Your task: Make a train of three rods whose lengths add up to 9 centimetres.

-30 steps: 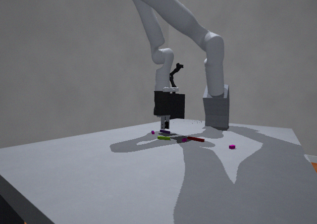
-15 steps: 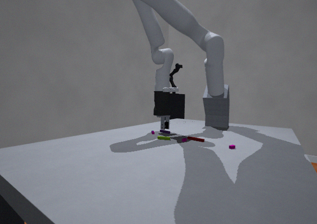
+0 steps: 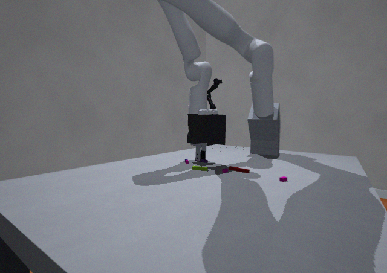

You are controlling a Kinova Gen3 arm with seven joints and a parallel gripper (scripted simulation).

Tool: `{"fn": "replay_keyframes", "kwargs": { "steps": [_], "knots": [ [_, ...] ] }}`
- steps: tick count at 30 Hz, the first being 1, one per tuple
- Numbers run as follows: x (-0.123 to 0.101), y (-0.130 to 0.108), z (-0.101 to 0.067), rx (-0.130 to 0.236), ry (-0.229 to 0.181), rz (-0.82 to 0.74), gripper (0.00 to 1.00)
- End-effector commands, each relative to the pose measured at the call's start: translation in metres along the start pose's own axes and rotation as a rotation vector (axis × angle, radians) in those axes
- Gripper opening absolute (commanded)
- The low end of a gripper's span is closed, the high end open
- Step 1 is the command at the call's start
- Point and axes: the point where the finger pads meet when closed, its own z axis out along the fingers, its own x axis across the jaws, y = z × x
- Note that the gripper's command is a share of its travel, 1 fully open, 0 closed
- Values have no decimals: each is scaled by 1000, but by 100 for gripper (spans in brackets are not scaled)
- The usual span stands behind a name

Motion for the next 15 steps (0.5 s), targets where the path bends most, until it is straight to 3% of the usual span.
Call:
{"fn": "replay_keyframes", "kwargs": {
  "steps": [1,15],
  "knots": [
    [-2,-1,3,4,-4,0,54],
    [-2,-1,6,4,-4,0,54]
  ]
}}
